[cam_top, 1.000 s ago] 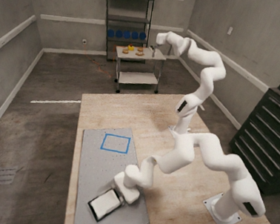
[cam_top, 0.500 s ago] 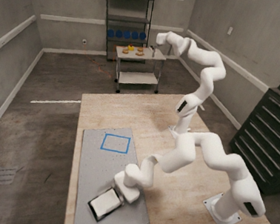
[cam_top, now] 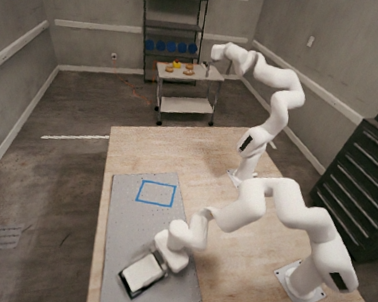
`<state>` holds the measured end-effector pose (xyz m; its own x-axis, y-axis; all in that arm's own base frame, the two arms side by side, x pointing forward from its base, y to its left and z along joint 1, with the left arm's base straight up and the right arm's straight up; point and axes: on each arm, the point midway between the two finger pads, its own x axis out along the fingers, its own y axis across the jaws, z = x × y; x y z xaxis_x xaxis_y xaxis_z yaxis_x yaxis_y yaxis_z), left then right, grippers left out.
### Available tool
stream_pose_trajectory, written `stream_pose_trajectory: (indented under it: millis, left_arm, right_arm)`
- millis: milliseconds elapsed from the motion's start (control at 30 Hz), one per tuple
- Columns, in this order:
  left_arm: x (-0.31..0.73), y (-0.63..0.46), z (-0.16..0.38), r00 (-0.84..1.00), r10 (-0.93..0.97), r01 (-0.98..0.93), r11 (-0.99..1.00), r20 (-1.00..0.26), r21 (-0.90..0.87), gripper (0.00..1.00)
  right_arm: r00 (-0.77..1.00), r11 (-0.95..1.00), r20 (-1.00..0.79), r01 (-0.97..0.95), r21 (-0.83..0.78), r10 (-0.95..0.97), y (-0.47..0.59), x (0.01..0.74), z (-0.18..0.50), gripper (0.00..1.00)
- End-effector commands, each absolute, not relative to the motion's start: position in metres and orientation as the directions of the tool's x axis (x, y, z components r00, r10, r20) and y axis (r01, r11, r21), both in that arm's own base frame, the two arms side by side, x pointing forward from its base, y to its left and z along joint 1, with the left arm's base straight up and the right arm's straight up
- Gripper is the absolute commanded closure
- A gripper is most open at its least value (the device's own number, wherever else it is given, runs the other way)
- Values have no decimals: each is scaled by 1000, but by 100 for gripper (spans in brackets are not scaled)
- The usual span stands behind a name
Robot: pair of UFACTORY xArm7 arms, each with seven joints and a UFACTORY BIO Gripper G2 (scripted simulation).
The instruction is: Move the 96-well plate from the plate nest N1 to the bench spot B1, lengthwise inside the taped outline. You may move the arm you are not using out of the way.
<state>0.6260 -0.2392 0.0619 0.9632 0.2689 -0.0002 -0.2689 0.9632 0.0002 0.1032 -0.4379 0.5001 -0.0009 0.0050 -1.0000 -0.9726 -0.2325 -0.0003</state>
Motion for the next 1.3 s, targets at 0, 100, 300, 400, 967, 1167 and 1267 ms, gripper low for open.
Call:
stream_pose_trajectory:
  millis: [0, 100, 300, 400, 967, 1167, 1267]
  left_arm:
    - [627, -240, 65, 963, 269, -269, 963, 3, -3, 100]
    - [627, -240, 66, 963, 269, -269, 963, 3, -3, 100]
    - [627, -240, 76, 963, 269, -269, 963, 3, -3, 100]
    - [627, -240, 80, 963, 269, -269, 963, 3, -3, 100]
    - [627, -240, 105, 963, 269, -269, 963, 3, -3, 100]
    - [627, -240, 113, 963, 269, -269, 963, 3, -3, 100]
    - [627, -240, 118, 963, 269, -269, 963, 3, -3, 100]
  right_arm:
    - [0, -233, -1000, -973, 0, 1, -438, 103, 502, 0]
    - [0, -233, -1000, -973, 0, 1, -438, 103, 502, 0]
    - [0, -233, -1000, -973, 0, 1, -438, 103, 502, 0]
    - [0, -233, -1000, -973, 0, 1, -438, 103, 502, 0]
    - [0, -233, -1000, -973, 0, 1, -438, 103, 502, 0]
    - [0, -233, -1000, -973, 0, 1, -438, 103, 502, 0]
    - [0, -233, -1000, -973, 0, 1, -438, 103, 502, 0]
